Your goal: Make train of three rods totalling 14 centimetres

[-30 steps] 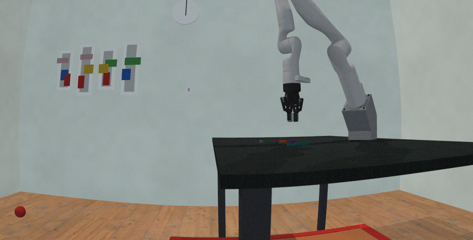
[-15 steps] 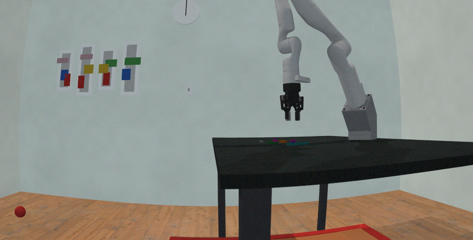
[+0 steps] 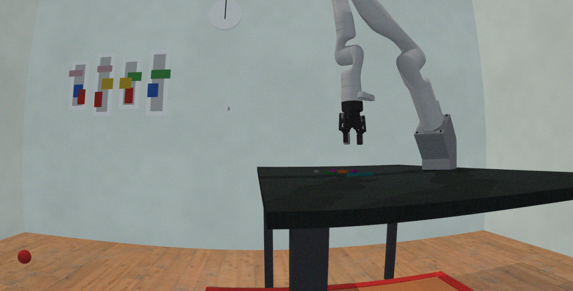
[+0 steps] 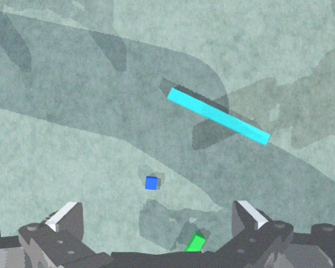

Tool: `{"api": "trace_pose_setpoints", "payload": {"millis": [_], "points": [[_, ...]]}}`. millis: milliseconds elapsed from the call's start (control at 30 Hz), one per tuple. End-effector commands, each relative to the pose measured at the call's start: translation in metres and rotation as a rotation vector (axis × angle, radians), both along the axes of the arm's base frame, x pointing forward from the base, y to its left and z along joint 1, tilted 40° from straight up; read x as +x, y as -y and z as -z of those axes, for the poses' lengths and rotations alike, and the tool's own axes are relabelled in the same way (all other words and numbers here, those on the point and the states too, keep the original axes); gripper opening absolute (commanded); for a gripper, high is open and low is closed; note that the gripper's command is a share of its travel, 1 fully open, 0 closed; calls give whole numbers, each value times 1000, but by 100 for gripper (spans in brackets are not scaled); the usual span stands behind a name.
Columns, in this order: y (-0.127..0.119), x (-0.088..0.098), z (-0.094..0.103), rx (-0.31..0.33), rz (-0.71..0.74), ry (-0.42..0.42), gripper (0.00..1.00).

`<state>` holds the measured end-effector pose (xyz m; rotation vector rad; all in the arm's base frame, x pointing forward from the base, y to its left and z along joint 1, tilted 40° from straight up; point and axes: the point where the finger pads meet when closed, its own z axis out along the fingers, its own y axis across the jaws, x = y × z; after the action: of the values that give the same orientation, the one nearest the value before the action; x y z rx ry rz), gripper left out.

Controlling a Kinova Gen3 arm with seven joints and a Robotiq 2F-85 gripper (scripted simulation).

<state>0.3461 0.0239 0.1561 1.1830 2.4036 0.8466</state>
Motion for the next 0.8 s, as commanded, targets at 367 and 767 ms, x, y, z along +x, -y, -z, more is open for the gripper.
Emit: {"api": "trace_pose_setpoints", "payload": {"millis": [367,767], "points": [[1,21,-11,-107,-261,156,100],[16,48,-19,-369,-716,441,100]]}}
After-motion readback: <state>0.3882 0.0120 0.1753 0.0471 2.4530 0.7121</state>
